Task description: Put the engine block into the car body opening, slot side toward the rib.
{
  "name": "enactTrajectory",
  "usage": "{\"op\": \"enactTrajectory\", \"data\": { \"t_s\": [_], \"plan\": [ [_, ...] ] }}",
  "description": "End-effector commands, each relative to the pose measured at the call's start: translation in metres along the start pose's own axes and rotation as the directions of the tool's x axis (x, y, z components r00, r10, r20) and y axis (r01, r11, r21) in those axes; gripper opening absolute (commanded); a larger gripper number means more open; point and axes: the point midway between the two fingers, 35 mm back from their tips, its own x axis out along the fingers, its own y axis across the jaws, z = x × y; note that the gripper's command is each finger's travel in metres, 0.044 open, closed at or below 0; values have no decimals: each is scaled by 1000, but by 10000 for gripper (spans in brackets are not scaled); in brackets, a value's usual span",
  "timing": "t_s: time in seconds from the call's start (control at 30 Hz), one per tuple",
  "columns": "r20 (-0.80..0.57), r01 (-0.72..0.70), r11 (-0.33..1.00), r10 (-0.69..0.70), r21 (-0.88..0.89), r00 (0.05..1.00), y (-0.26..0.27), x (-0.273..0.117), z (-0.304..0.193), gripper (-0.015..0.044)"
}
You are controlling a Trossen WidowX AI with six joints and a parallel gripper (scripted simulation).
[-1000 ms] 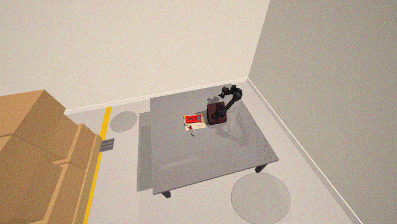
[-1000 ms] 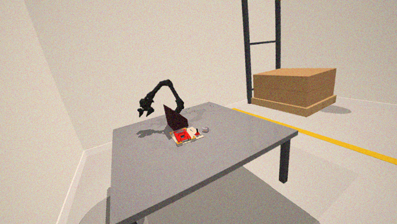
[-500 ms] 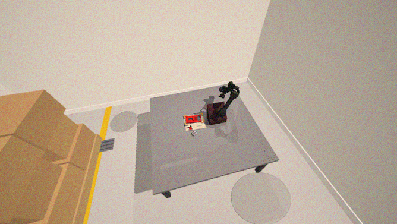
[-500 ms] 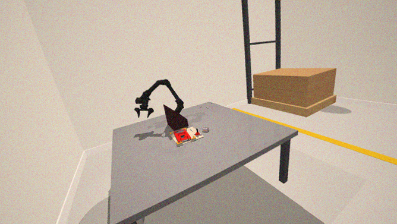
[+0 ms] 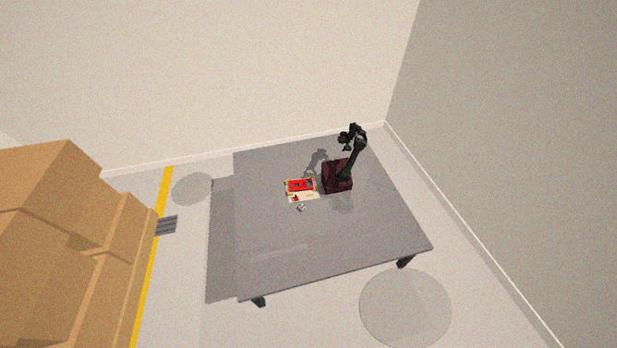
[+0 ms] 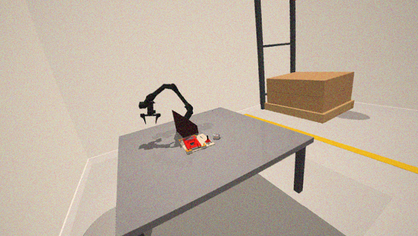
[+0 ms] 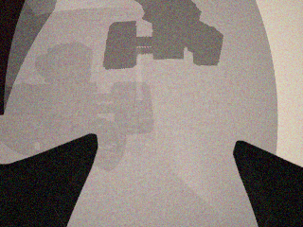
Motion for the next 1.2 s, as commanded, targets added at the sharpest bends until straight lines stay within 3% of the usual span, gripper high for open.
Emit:
{"op": "enactTrajectory", "data": {
  "t_s": [0.0, 0.57, 0.93, 1.17],
  "plan": [
    [-59, -71, 990, 64, -124, 996, 1, 3, 1, 440],
    [-320, -363, 767, 216, -529, 922, -6, -12, 9, 440],
    [-345, -389, 736, 223, -554, 912, -8, -14, 13, 440],
    [-374, -310, 775, 103, -550, 922, -17, -35, 116, 440]
  ]
}}
